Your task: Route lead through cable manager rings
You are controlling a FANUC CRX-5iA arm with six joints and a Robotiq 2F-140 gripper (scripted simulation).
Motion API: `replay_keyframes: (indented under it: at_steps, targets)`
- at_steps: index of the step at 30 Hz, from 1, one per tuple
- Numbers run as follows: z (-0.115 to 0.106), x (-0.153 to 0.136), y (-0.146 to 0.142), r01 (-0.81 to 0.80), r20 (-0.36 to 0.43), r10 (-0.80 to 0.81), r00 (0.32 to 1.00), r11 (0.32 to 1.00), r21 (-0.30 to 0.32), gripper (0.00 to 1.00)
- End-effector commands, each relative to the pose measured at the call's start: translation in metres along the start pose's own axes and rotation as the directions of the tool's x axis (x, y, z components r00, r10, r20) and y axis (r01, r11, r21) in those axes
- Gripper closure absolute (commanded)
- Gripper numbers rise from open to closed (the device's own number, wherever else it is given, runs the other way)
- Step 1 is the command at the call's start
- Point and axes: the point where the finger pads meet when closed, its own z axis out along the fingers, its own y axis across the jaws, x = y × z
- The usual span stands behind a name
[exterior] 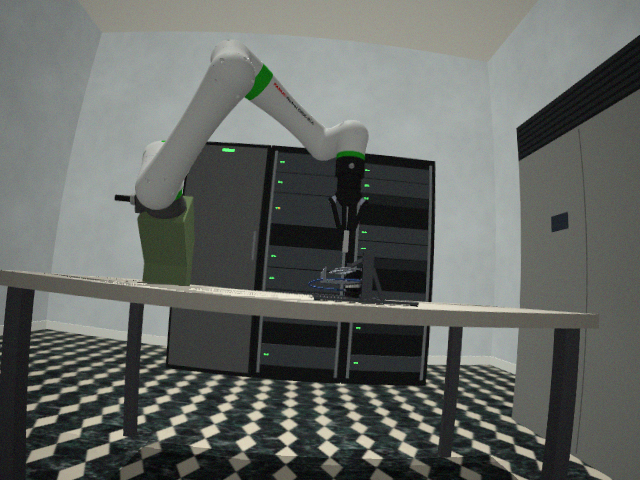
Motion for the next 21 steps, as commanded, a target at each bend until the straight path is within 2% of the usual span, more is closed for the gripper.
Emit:
replay_keyframes:
  at_steps: [1, 15, 17, 21]
  targets:
    - [0.000, 0.000, 0.000, 0.000, 0.000, 0.000, 1.000, 1.000, 0.000, 1.00]
    - [0.000, 0.003, -0.001, 0.000, -0.001, 0.000, 1.000, 1.000, -0.001, 1.00]
    - [-0.001, 0.042, -0.011, 0.001, -0.007, -0.001, 1.000, 1.000, -0.001, 1.00]
    - [-0.002, 0.073, -0.023, 0.001, -0.010, -0.001, 1.000, 1.000, -0.002, 1.00]
